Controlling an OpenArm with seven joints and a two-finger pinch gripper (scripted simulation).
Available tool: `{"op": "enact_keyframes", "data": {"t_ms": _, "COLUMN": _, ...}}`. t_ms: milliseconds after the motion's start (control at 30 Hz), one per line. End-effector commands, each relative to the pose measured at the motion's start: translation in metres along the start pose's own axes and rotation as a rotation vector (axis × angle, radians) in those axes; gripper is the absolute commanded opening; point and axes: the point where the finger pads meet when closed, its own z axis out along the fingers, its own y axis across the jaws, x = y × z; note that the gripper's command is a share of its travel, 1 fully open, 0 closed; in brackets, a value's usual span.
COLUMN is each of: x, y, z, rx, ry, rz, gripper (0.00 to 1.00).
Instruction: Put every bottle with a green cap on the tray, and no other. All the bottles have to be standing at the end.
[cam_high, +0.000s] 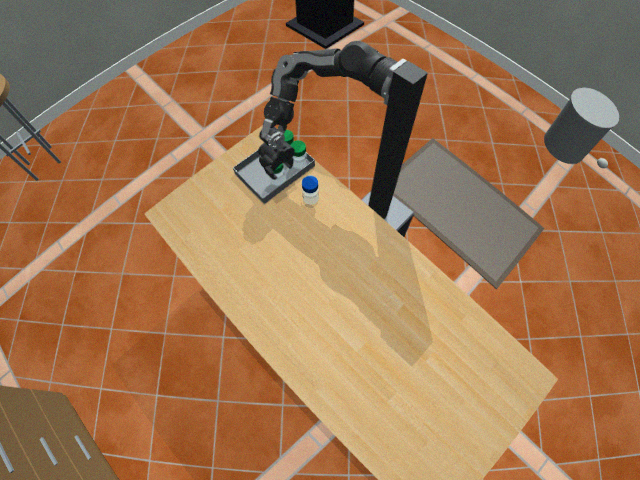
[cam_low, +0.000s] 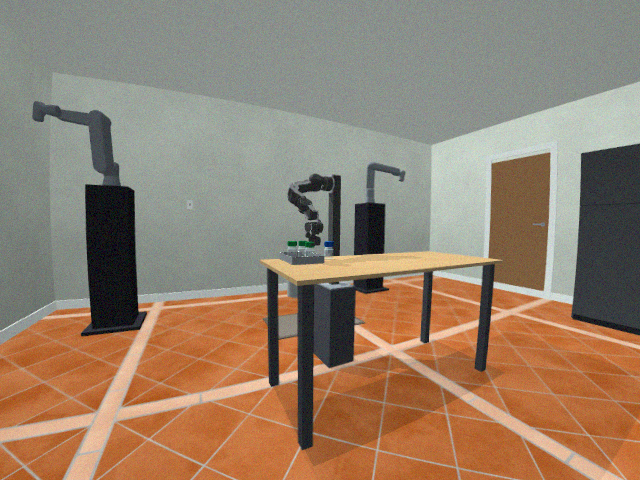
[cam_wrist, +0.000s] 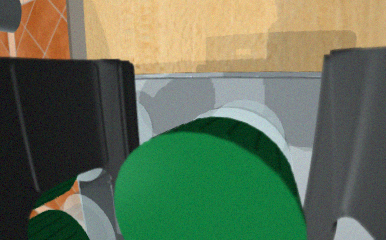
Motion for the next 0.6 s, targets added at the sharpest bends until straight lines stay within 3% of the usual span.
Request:
{"op": "enact_keyframes", "data": {"t_ms": 0, "x": 0.0009, "y": 0.0006, "z": 0.0006, "rx": -0.004, "ry": 0.003, "rz": -0.002, "gripper": 0.00}}
{"op": "enact_keyframes", "data": {"t_ms": 267, "x": 0.0011, "y": 0.0006, "z": 0.0007, "rx": -0.004, "ry": 0.003, "rz": -0.002, "gripper": 0.00}}
{"op": "enact_keyframes", "data": {"t_ms": 300, "x": 0.0003, "y": 0.0011, "z": -0.0005, "rx": -0.004, "ry": 0.001, "rz": 0.000, "gripper": 0.52}}
{"op": "enact_keyframes", "data": {"t_ms": 567, "x": 0.0003, "y": 0.0011, "z": -0.0005, "rx": -0.004, "ry": 0.001, "rz": 0.000, "gripper": 0.52}}
